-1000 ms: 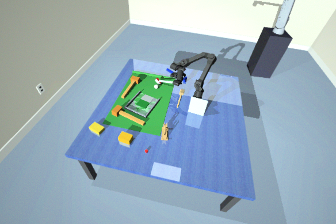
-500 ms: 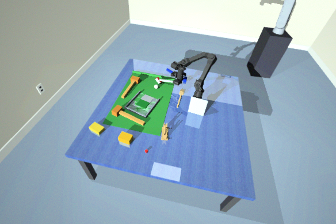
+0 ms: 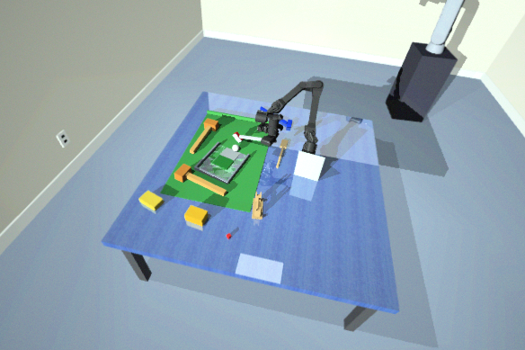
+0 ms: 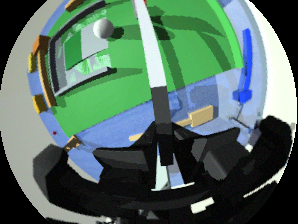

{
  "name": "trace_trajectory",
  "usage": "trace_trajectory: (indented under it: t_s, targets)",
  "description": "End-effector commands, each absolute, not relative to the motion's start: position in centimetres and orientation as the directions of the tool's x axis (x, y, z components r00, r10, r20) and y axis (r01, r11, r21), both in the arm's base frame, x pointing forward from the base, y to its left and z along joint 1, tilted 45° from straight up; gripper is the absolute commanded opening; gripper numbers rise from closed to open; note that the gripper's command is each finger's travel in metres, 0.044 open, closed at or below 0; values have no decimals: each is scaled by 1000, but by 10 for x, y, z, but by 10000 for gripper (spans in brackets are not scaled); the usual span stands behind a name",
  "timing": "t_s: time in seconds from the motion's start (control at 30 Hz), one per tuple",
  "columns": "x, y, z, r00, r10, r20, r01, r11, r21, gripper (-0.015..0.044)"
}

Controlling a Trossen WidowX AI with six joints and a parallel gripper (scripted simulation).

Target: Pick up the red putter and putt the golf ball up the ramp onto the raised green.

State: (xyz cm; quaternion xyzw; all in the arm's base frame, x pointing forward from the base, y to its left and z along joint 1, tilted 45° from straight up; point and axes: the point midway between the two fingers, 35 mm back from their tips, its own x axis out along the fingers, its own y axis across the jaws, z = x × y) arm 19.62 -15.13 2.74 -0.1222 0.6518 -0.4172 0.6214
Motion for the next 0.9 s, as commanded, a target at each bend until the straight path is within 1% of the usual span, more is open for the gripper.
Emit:
trace_trajectory:
  t_s: [0.0, 0.33, 0.87]
  targets:
    - [200, -146, 32, -194, -686, -702, 365, 614, -700, 0]
    - [209, -111, 67, -194, -685, -702, 365, 614, -700, 0]
    - [206, -114, 62, -204, -687, -698, 351, 614, -707, 0]
